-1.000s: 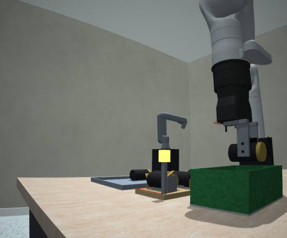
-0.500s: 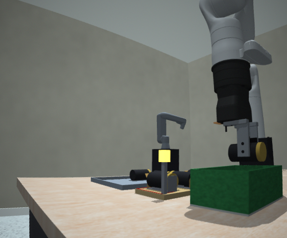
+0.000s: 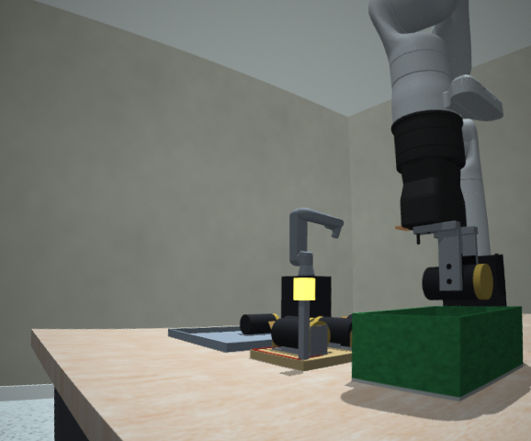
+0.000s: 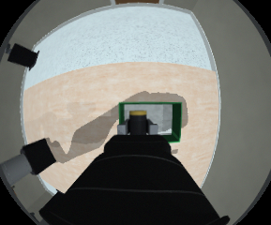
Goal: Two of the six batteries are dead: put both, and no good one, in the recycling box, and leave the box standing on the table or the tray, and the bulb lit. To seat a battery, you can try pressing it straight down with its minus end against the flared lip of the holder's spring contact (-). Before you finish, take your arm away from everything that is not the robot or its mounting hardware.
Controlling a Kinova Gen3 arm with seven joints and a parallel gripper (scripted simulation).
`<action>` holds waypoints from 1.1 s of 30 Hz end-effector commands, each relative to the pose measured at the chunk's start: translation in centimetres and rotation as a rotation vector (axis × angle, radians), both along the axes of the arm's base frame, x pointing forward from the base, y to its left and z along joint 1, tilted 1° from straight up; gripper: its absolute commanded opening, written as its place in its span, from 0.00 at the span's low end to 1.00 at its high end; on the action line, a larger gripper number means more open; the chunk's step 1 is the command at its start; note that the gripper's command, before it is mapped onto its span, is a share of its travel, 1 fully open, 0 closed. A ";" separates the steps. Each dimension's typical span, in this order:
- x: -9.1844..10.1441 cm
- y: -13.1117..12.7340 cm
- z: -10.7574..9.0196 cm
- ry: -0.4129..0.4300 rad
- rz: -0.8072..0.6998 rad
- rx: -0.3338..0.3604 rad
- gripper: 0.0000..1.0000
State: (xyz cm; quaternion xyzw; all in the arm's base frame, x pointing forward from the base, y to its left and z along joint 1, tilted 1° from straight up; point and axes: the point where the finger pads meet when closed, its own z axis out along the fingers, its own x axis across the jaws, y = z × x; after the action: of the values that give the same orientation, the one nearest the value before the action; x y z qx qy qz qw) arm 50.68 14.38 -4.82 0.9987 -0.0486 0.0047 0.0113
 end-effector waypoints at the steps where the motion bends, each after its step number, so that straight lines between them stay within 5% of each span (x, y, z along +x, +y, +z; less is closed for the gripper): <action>1: 0.1 0.1 0.0 -0.006 0.003 0.001 0.57; 33: 0.0 0.1 -1.0 -0.003 0.003 0.000 0.57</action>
State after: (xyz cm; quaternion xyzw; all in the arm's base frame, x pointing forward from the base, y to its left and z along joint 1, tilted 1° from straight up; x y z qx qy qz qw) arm 50.79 14.33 -5.12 0.9987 -0.0484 0.0064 0.0121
